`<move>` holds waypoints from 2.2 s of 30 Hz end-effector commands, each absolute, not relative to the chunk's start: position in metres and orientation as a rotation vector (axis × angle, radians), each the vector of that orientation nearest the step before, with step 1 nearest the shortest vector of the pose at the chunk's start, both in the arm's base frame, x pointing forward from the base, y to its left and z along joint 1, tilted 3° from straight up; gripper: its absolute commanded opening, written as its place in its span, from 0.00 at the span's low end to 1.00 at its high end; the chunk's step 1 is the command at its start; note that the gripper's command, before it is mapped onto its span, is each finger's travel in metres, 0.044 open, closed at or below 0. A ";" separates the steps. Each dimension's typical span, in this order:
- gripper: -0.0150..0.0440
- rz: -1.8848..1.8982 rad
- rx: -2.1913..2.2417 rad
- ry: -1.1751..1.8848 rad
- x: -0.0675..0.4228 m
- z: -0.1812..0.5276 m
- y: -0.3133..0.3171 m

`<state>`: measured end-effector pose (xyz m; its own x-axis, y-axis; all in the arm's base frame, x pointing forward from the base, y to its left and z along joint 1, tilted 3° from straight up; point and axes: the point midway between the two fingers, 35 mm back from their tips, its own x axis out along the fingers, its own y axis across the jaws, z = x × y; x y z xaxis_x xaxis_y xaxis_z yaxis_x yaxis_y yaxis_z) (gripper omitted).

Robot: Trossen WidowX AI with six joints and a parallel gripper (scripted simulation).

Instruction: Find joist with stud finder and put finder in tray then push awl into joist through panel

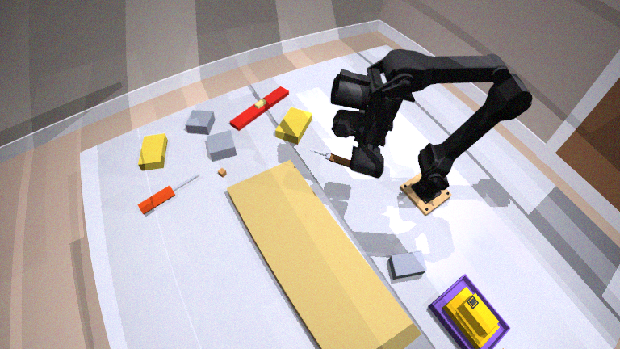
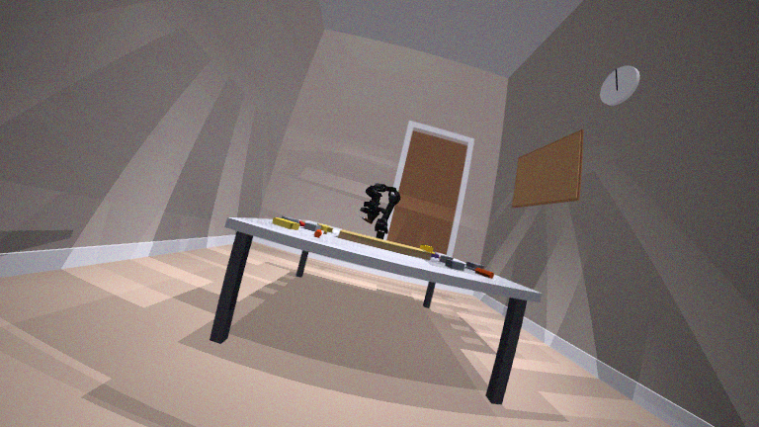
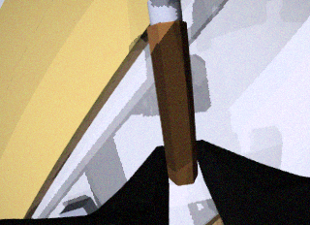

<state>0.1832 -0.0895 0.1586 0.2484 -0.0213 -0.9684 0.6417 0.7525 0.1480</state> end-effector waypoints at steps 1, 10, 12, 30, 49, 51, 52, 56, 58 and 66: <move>0.25 -0.558 0.746 1.154 0.191 0.159 -0.090; 0.25 -0.665 1.048 0.947 0.208 0.166 -0.094; 0.25 -0.682 1.115 0.901 0.211 0.168 -0.095; 0.25 -0.727 1.716 0.509 0.236 0.192 -0.101; 0.25 -0.594 2.324 0.195 0.251 0.227 -0.104; 0.25 -0.571 2.386 0.171 0.252 0.230 -0.103; 0.25 -0.559 2.417 0.160 0.252 0.232 -0.103; 0.25 -0.509 2.538 0.121 0.253 0.240 -0.102; 0.25 -0.482 2.597 0.105 0.253 0.244 -0.102; 0.25 -0.368 2.829 0.064 0.252 0.259 -0.099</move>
